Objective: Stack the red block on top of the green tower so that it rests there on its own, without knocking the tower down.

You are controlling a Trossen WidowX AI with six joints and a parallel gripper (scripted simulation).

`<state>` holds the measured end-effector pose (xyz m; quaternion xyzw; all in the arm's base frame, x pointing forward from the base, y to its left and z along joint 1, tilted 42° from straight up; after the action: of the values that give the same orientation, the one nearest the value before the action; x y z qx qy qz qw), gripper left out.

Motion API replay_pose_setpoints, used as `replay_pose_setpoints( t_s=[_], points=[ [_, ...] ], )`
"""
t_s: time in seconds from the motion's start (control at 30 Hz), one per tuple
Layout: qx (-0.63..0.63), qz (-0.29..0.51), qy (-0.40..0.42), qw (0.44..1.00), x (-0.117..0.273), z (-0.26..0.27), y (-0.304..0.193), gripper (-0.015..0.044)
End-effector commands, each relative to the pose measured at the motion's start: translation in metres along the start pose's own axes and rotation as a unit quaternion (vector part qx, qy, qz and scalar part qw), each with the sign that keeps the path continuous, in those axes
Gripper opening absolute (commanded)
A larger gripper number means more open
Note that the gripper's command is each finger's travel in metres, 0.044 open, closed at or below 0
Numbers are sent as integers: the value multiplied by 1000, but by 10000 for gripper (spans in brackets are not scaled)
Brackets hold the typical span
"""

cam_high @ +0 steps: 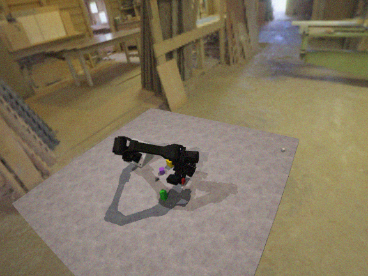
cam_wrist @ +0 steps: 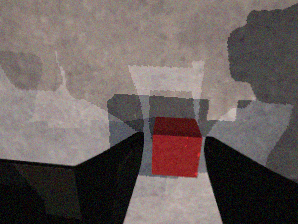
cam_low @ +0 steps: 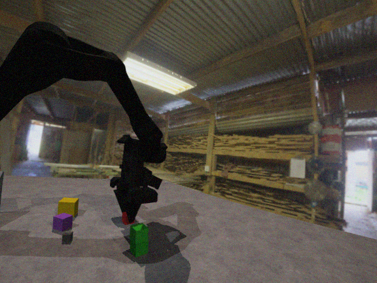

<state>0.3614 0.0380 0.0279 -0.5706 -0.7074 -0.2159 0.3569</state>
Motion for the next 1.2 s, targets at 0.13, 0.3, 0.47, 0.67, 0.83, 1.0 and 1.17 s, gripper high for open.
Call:
replay_pose_setpoints(
  t_s=[0.13, 0.3, 0.47, 0.67, 0.83, 1.0, 1.17],
  points=[
    [3, 1, -2, 1000, 0, 0, 0, 46],
    [3, 1, -2, 1000, 3, 0, 0, 0],
    [3, 1, -1, 1000, 22, 0, 0, 0],
    [4, 1, -1, 1000, 49, 1, 0, 0],
    [4, 1, 0, 1000, 71, 1, 0, 0],
    [4, 1, 0, 1000, 92, 1, 0, 0],
    [4, 1, 0, 1000, 112, 1, 0, 0]
  ],
)
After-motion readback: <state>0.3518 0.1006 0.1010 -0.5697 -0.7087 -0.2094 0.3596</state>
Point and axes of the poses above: the point midway between the two fingers, 35 mm back from their tips, its own x axis back along the fingers, its own z axis across the jaws, y = z × x, the point moved 1 cm from there along x, back along the fingers, and after that the axes turned 7 degrees about x, right-handed, at the moved point
